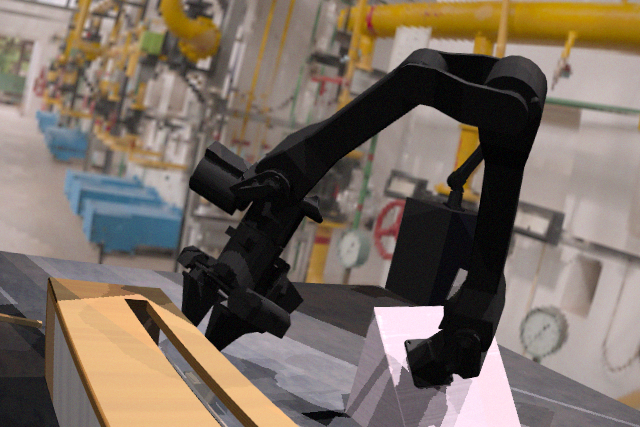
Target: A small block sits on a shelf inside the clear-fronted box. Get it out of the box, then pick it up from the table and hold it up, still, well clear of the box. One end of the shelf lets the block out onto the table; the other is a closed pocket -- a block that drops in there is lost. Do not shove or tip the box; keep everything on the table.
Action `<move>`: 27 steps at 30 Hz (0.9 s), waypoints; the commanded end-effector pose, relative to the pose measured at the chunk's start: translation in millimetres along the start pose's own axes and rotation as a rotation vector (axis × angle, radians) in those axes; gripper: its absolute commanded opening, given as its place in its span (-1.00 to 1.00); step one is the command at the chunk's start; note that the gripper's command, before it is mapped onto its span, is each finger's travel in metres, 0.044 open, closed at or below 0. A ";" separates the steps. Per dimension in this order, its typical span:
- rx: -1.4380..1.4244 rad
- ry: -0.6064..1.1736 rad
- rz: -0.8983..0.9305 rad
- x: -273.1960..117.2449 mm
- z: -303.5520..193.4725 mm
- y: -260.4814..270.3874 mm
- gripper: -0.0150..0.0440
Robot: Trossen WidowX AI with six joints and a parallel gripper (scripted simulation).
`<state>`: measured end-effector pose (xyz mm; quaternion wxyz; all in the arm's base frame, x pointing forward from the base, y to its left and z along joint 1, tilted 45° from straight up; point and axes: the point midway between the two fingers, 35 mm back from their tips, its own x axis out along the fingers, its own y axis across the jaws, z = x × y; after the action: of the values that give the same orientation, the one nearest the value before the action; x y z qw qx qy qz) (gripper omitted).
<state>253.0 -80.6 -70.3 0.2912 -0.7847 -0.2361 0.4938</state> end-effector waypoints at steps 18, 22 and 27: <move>0.012 0.000 -0.008 33.3 15.3 -0.5 0.47; 0.012 -0.001 -0.009 39.3 18.0 -0.9 0.47; 0.012 0.000 -0.010 46.5 21.6 -1.5 0.47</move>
<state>255.1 -51.0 -101.4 0.2900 -0.7861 -0.2360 0.4922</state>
